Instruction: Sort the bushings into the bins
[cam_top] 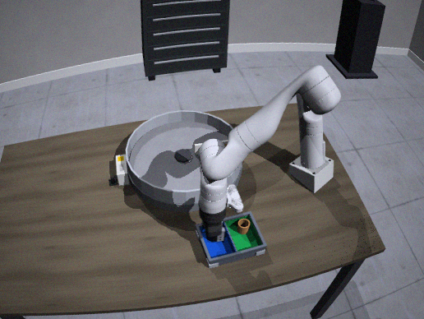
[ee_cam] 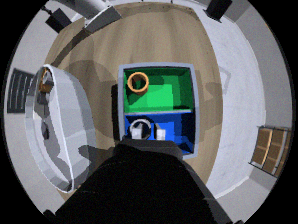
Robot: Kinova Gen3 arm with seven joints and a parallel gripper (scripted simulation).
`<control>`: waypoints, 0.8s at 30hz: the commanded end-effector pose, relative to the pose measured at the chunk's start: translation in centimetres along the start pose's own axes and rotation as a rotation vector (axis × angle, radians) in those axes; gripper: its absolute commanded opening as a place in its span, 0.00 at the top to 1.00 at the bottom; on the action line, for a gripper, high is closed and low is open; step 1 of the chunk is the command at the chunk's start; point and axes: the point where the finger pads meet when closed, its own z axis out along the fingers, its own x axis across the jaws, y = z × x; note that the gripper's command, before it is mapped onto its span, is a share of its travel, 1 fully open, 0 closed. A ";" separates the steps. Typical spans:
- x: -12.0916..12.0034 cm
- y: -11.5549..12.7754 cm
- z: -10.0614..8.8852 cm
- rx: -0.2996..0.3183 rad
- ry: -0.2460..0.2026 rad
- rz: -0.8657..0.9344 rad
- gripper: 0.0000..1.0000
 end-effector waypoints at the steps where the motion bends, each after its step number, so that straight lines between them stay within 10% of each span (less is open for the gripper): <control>1: 0.0 0.0 -0.1 -0.001 0.001 0.000 0.53; 24: -0.1 0.0 -0.6 -0.001 0.001 0.000 0.53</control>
